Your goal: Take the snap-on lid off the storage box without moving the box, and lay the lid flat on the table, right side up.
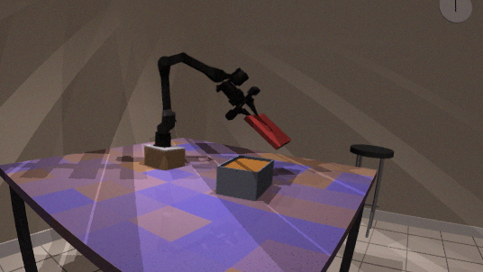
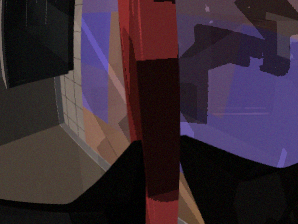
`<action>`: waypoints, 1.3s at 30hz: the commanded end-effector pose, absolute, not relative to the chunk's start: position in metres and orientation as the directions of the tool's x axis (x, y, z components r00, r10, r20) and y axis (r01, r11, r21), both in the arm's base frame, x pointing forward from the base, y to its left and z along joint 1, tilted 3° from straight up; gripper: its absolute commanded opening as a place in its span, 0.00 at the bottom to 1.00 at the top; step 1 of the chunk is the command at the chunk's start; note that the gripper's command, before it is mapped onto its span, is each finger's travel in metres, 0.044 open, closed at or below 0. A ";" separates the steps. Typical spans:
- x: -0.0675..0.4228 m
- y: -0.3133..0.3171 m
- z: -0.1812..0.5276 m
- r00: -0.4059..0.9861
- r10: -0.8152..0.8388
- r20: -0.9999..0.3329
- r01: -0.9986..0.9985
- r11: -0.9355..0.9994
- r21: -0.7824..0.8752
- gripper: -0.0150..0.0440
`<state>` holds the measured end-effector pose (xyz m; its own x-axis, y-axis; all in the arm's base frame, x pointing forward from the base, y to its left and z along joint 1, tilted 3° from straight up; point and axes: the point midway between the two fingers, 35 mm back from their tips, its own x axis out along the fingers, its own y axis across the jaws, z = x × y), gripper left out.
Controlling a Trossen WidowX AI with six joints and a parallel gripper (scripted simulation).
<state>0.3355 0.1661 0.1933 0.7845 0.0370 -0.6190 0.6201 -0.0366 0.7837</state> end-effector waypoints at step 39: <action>0.332 0.210 0.182 0.792 0.039 -0.609 0.610 -0.049 0.791 0.25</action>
<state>0.3303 0.2101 0.1829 0.7854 0.0411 -0.6177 0.6190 -0.0399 0.7844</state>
